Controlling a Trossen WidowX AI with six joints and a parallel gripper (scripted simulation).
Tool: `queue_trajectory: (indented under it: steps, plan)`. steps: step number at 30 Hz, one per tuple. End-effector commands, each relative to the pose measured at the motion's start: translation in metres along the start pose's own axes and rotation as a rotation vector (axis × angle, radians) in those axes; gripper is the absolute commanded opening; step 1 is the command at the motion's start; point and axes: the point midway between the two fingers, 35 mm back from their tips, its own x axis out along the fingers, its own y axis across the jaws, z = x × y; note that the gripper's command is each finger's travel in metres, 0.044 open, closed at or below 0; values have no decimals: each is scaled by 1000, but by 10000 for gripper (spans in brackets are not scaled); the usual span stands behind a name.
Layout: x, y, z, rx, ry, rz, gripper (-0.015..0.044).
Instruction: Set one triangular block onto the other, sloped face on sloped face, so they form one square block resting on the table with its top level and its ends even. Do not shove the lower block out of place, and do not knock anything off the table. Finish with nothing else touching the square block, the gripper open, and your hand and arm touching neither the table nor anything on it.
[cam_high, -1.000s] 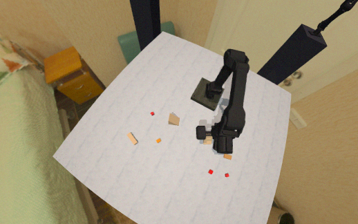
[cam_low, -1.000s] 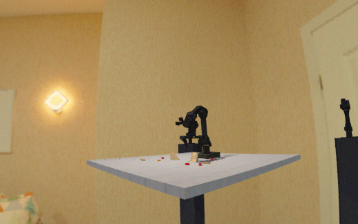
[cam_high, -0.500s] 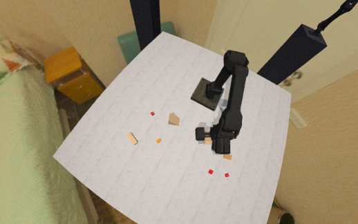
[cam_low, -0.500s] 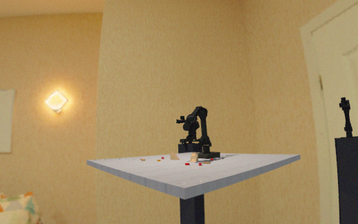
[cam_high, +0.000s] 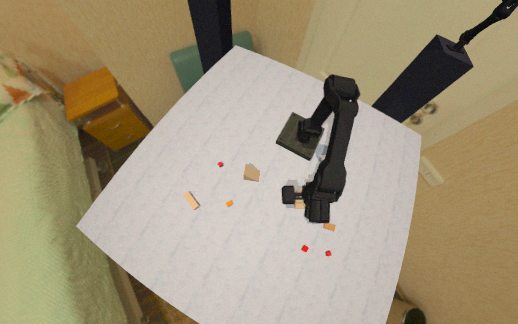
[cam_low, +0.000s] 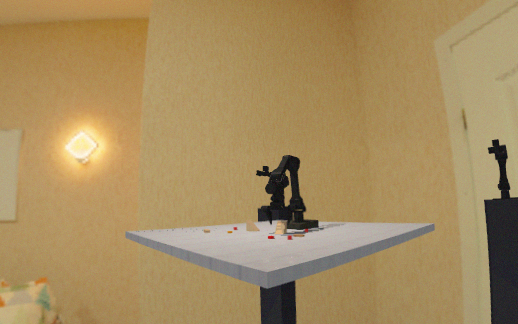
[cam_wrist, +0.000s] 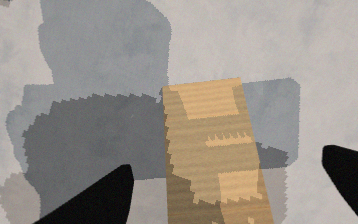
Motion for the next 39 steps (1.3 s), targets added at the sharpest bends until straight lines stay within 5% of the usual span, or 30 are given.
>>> queue_trajectory:
  steps: [1,23,30,39]
  plan:
    - [8,1,-2,3,11,4,440]
    - [41,4,-10,3,12,5,440]
    - [41,4,-10,3,12,5,256]
    - [41,4,-10,3,12,5,196]
